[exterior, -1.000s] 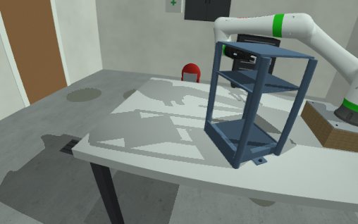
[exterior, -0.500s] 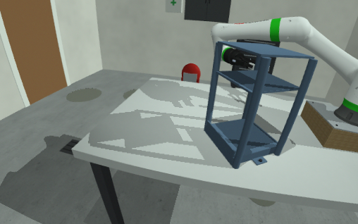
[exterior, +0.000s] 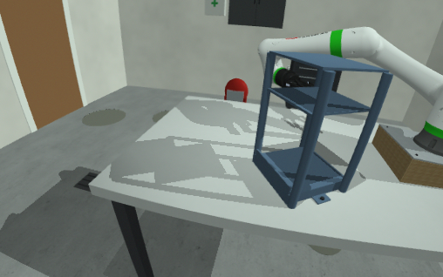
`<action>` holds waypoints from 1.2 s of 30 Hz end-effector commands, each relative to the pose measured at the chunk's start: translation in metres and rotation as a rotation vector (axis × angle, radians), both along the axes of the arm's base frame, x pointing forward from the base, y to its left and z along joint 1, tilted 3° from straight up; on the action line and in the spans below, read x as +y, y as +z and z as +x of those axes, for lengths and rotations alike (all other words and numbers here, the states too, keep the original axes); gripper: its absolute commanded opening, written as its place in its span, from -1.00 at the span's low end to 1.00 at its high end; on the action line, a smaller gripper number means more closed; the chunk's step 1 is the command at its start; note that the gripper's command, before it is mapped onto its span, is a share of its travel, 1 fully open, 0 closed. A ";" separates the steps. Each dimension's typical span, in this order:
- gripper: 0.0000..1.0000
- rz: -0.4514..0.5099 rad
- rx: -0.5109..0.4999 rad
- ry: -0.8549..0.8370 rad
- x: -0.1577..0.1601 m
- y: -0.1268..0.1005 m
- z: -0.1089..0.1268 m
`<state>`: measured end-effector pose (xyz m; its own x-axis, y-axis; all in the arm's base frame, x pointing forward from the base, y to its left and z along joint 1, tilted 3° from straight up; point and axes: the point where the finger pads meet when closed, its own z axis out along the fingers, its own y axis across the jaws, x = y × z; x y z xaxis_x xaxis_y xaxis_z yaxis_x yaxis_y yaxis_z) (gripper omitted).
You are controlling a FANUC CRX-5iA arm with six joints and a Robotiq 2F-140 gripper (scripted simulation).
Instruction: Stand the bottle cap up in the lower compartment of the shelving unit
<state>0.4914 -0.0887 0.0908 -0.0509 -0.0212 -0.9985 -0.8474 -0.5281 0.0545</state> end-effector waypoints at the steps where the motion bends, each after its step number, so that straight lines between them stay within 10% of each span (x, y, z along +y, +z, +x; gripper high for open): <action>1: -0.20 0.000 -0.001 0.000 0.000 -0.013 0.000; 36: -0.20 0.000 -0.001 0.000 -0.002 -0.083 -0.003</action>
